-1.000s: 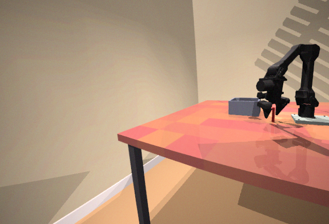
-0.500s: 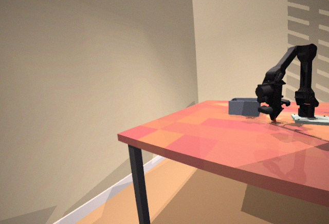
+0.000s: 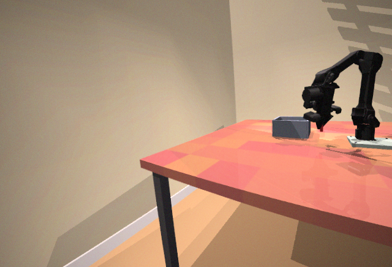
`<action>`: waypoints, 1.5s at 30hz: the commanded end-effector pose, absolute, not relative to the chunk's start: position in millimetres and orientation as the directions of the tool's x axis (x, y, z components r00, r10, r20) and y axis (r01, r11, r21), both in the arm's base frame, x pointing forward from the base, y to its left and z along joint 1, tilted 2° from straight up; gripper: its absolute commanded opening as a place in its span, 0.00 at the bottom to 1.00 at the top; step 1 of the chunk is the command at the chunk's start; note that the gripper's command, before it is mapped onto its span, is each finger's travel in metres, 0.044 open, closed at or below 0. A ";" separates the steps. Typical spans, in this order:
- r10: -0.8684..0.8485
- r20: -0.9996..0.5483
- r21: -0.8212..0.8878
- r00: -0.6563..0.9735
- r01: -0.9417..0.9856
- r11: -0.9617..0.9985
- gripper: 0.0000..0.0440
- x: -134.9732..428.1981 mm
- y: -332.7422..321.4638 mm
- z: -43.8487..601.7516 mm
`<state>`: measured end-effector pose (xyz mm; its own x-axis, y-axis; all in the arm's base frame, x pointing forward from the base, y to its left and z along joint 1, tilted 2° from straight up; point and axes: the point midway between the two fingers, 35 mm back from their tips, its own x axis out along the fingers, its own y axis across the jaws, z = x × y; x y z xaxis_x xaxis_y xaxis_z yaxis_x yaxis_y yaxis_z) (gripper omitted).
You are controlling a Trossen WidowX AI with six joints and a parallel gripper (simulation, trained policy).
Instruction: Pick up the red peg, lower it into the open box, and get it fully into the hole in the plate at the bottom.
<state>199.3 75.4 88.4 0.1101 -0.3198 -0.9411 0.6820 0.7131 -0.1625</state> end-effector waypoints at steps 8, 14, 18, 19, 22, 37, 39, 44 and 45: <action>-0.356 -0.916 -0.098 0.187 0.754 0.649 0.00 222.1 50.9 135.6; -0.377 -0.902 -0.060 0.209 0.805 0.591 0.00 238.8 31.0 148.8; -0.391 -0.895 -0.040 0.217 0.832 0.553 0.00 249.6 16.6 154.4; -0.394 -0.893 -0.035 0.218 0.839 0.544 0.00 252.3 12.9 155.4; -0.404 -0.888 -0.024 0.220 0.854 0.519 0.00 260.3 1.4 157.3; -0.424 -0.879 -0.007 0.217 0.884 0.467 0.00 297.9 -57.0 147.7; -0.421 -0.881 -0.008 0.216 0.882 0.471 0.00 302.1 -64.1 144.5; -0.406 -0.888 -0.015 0.214 0.871 0.491 0.00 311.4 -79.4 135.3; -0.402 -0.890 -0.017 0.214 0.868 0.497 0.00 313.0 -82.1 133.4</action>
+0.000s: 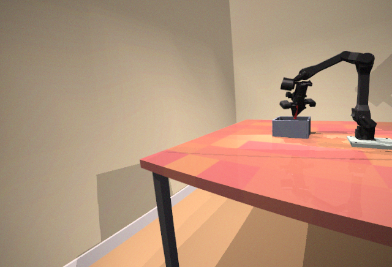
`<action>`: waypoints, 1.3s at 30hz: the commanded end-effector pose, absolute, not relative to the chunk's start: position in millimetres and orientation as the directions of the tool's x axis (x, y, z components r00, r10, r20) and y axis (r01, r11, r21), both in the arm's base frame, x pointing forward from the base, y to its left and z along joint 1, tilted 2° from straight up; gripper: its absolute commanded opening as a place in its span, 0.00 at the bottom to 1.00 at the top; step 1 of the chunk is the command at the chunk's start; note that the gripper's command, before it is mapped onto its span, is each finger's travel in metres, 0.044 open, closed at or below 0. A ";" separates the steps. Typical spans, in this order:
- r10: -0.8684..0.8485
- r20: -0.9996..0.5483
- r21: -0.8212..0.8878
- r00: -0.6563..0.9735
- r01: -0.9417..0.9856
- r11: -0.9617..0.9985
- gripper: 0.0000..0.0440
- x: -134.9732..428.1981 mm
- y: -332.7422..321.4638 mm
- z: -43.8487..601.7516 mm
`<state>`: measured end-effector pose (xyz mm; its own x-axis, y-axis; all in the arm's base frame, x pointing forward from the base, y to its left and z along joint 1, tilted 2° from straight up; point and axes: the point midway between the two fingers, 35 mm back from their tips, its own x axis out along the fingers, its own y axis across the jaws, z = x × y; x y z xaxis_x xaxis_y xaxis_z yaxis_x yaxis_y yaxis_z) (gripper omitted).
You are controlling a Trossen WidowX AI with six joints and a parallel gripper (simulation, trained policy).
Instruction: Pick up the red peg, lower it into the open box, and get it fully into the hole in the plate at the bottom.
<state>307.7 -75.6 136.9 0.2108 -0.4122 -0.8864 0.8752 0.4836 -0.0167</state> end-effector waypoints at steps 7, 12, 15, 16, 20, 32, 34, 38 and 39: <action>-0.370 -0.905 -0.028 0.213 0.836 0.549 0.00 322.6 -95.9 118.8; -0.339 -0.918 -0.036 0.208 0.806 0.591 0.00 326.3 -99.9 105.3; -0.318 -0.927 -0.044 0.197 0.786 0.616 0.04 326.5 -100.3 96.8; -0.311 -0.931 -0.047 0.192 0.781 0.623 0.07 326.4 -100.4 94.0; -0.286 -0.942 -0.052 0.177 0.764 0.643 0.29 327.6 -102.0 84.8; -0.254 -0.949 -0.046 0.184 0.720 0.693 0.37 348.8 -110.9 104.4; -0.245 -0.952 -0.042 0.182 0.717 0.696 0.38 353.2 -111.0 108.5; -0.226 -0.959 -0.036 0.173 0.714 0.699 0.40 362.0 -111.1 116.3; -0.221 -0.960 -0.034 0.170 0.714 0.700 0.40 364.3 -111.0 118.2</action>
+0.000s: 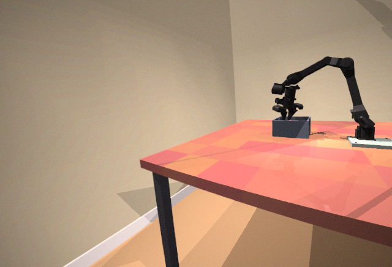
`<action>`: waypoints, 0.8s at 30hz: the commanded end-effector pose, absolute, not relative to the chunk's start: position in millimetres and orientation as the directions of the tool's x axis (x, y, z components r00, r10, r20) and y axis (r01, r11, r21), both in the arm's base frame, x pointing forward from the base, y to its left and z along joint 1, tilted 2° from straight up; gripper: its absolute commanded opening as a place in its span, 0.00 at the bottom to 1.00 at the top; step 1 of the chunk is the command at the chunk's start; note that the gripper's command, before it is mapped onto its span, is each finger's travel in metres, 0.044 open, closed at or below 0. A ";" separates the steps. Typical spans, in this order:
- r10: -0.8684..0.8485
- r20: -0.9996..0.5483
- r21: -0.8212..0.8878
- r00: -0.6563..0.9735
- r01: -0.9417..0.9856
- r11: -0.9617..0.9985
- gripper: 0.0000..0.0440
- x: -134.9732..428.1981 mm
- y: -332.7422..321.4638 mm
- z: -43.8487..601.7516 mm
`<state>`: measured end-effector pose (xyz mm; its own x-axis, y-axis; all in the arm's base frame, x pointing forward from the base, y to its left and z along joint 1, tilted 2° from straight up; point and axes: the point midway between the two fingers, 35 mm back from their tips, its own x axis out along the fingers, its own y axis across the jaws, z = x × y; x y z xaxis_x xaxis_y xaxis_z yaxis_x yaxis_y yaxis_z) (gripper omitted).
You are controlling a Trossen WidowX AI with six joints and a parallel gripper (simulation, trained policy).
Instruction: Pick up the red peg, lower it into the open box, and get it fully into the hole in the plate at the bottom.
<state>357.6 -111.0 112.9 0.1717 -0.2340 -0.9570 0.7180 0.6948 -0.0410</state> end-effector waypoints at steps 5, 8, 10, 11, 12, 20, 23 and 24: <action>-0.198 -0.968 -0.029 0.154 0.715 0.698 0.42 375.7 -110.3 128.2; -0.185 -0.973 -0.028 0.140 0.719 0.694 0.43 382.2 -109.4 133.9; -0.176 -0.976 -0.029 0.129 0.722 0.691 0.44 386.3 -108.6 137.5; -0.172 -0.977 -0.030 0.123 0.724 0.689 0.44 388.2 -108.1 139.3; -0.167 -0.979 -0.031 0.117 0.726 0.687 0.45 390.0 -107.5 141.0; -0.133 -0.989 -0.047 0.057 0.742 0.668 0.48 400.4 -100.2 154.7; -0.122 -0.992 -0.057 0.033 0.748 0.662 0.48 402.3 -96.3 159.2; -0.119 -0.993 -0.060 0.026 0.749 0.660 0.49 402.7 -94.8 160.6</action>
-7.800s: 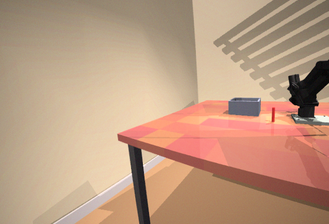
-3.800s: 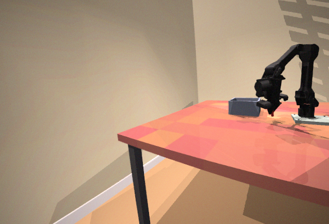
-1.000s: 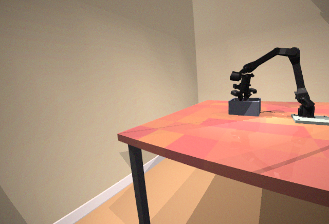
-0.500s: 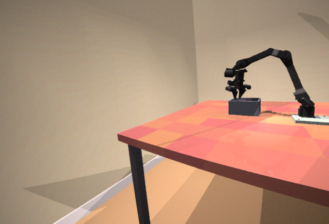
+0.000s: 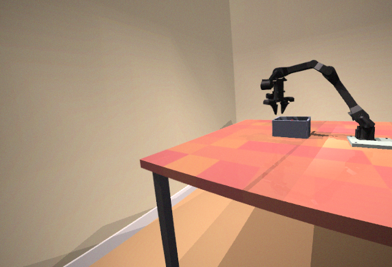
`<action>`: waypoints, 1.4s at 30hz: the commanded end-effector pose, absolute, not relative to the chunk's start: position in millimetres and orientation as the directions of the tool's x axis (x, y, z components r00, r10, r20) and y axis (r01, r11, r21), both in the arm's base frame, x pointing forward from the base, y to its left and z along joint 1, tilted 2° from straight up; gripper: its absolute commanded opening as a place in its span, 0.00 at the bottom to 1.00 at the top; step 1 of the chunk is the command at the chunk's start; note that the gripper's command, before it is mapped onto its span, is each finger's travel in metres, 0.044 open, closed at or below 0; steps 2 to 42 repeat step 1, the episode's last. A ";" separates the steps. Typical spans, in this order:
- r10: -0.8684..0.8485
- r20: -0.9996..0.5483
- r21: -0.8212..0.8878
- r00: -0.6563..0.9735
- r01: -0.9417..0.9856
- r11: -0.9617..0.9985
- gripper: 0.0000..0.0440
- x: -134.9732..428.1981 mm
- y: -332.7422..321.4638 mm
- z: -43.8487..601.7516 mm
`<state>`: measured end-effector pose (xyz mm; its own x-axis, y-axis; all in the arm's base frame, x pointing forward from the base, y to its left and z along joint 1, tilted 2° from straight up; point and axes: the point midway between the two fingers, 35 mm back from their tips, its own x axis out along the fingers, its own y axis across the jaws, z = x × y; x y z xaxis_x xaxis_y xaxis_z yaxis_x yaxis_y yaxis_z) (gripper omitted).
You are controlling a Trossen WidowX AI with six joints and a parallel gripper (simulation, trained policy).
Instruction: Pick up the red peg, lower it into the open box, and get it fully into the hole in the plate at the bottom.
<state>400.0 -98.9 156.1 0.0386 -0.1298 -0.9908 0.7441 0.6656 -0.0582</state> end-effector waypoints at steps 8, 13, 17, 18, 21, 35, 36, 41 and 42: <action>-0.116 -0.993 -0.063 0.018 0.751 0.658 0.49 403.1 -93.4 162.0; -0.116 -0.993 -0.063 0.018 0.751 0.658 0.49 403.1 -93.4 162.0; -0.116 -0.993 -0.063 0.018 0.751 0.658 0.49 403.1 -93.4 162.0; -0.116 -0.993 -0.063 0.018 0.751 0.658 0.49 403.1 -93.4 162.0; -0.116 -0.993 -0.063 0.018 0.751 0.658 0.49 403.1 -93.4 162.0; -0.116 -0.993 -0.063 0.018 0.751 0.658 0.49 403.1 -93.4 162.0; -0.116 -0.993 -0.063 0.018 0.751 0.658 0.49 403.1 -93.4 162.0; -0.116 -0.993 -0.063 0.018 0.751 0.658 0.49 403.1 -93.4 162.0; -0.116 -0.993 -0.063 0.018 0.751 0.658 0.49 403.1 -93.4 162.0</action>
